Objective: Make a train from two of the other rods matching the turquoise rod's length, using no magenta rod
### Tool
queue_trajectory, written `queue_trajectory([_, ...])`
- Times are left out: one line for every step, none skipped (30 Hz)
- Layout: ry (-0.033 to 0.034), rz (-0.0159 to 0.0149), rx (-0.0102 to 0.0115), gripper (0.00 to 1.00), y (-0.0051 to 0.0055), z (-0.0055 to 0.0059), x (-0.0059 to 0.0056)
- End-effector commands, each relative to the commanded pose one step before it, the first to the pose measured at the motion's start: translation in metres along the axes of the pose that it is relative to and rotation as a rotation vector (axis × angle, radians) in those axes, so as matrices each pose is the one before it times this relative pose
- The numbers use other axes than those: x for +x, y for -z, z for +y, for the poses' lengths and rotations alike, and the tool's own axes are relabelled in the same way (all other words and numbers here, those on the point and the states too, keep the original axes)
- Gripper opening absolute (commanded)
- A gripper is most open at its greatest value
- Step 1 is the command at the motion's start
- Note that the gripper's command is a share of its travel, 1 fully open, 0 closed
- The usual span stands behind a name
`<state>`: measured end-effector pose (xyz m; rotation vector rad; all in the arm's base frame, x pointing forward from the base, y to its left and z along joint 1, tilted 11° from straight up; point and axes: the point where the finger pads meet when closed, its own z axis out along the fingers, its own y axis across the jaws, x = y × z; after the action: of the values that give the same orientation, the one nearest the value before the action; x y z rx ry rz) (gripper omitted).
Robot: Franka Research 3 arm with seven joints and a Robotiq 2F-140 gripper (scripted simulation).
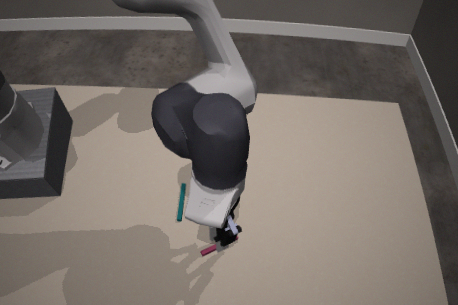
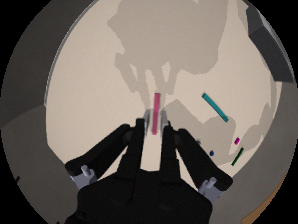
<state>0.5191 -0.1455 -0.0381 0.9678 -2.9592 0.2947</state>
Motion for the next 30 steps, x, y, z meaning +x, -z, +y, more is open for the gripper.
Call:
queue_trajectory([0.00833, -0.00076, -0.00012, 0.15, -0.00008, 0.00127, -0.00042])
queue_trajectory([0.0, 0.0, 0.0, 0.15, 0.0, 0.0, 0.0])
queue_trajectory([0.0, 0.0, 0.0, 0.15, 0.0, 0.0, 0.0])
queue_trajectory([0.0, 0.0, 0.0, 0.15, 0.0, 0.0, 0.0])
queue_trajectory([0.0, 0.0, 0.0, 0.15, 0.0, 0.0, 0.0])
queue_trajectory([0.0, 0.0, 0.0, 0.15, 0.0, 0.0, 0.0])
queue_trajectory([0.0, 0.0, 0.0, 0.15, 0.0, 0.0, 0.0])
queue_trajectory([0.0, 0.0, 0.0, 0.15, 0.0, 0.0, 0.0])
queue_trajectory([0.0, 0.0, 0.0, 0.15, 0.0, 0.0, 0.0])
queue_trajectory([0.0, 0.0, 0.0, 0.15, 0.0, 0.0, 0.0])
queue_trajectory([0.0, 0.0, 0.0, 0.15, 0.0, 0.0, 0.0])
queue_trajectory([0.0, 0.0, 0.0, 0.15, 0.0, 0.0, 0.0])
queue_trajectory([0.0, 0.0, 0.0, 0.15, -0.00001, 0.0, 0.0])
queue_trajectory([0.0, 0.0, 0.0, 0.15, -0.00004, 0.0, 0.0])
queue_trajectory([0.0, 0.0, 0.0, 0.15, -0.0001, 0.0, 0.0])
queue_trajectory([0.0, 0.0, 0.0, 0.15, -0.00017, 0.0, 0.0])
queue_trajectory([0.0, 0.0, 0.0, 0.15, -0.00027, 0.0, 0.0])
queue_trajectory([0.0, 0.0, 0.0, 0.15, -0.00037, 0.0, 0.0])
queue_trajectory([0.0, 0.0, 0.0, 0.15, 0.0, 0.0, 0.0])
queue_trajectory([0.0, 0.0, 0.0, 0.15, 0.0, 0.0, 0.0])
queue_trajectory([0.0, 0.0, 0.0, 0.15, -0.00047, 0.0, 0.0])
queue_trajectory([0.0, 0.0, 0.0, 0.15, -0.00058, 0.0, 0.0])
queue_trajectory([0.0, 0.0, 0.0, 0.15, -0.00068, 0.0, 0.0])
queue_trajectory([0.0, 0.0, -0.00001, 0.15, -0.00077, 0.0, 0.0])
queue_trajectory([-0.00001, 0.0, -0.00001, 0.15, -0.00086, 0.00001, 0.0])
queue_trajectory([0.00001, 0.0, 0.00001, 0.15, -0.00093, -0.00001, 0.0])
queue_trajectory([0.0, 0.0, 0.00001, 0.15, -0.00099, 0.0, 0.0])
queue_trajectory([0.0, 0.0, 0.0, 0.15, -0.00103, 0.0, 0.0])
queue_trajectory([-0.00001, 0.0, -0.00001, 0.15, -0.00105, 0.00001, 0.0])
queue_trajectory([0.00001, 0.0, 0.00001, 0.15, -0.00105, -0.00001, 0.0])
